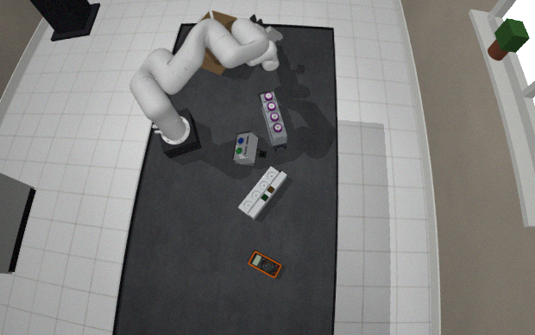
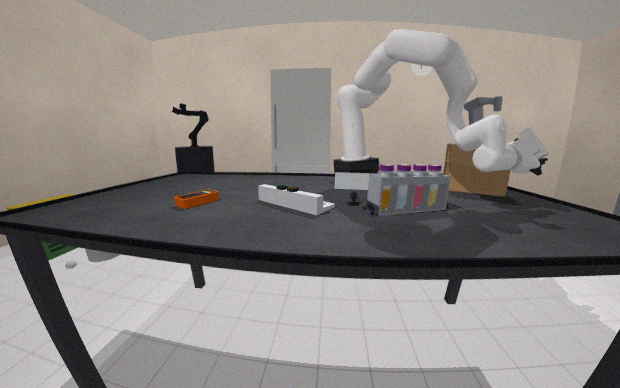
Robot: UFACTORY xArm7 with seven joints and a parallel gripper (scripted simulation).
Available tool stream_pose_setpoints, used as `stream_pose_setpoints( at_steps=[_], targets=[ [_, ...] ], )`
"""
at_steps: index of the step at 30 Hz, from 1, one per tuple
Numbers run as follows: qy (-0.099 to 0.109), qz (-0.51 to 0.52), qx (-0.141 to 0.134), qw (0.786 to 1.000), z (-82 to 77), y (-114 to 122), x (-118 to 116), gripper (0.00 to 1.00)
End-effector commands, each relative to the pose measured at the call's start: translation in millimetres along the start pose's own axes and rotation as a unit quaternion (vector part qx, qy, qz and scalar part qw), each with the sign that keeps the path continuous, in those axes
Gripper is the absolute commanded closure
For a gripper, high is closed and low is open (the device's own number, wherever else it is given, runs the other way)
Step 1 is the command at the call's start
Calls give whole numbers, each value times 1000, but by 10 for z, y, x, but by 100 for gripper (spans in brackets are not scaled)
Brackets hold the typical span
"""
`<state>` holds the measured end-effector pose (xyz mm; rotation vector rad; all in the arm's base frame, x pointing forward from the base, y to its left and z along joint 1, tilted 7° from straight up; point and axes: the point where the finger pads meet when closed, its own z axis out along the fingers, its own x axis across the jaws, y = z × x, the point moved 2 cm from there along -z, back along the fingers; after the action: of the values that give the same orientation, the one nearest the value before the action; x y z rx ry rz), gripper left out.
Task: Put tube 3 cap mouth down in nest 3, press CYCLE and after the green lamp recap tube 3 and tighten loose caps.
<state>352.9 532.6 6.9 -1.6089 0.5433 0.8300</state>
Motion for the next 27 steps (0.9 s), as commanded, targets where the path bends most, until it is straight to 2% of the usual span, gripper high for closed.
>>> stream_pose_setpoints(
  at_steps=[1,24,25,27],
  targets=[
    [-1,-2,1,1000,9,-23,-13,54],
    [-1,-2,1,1000,9,-23,-13,54],
    [2,-5,-6,1000,-73,-18,-28,54],
    [1,-9,-9,1000,-57,-85,-101,54]
  ],
)
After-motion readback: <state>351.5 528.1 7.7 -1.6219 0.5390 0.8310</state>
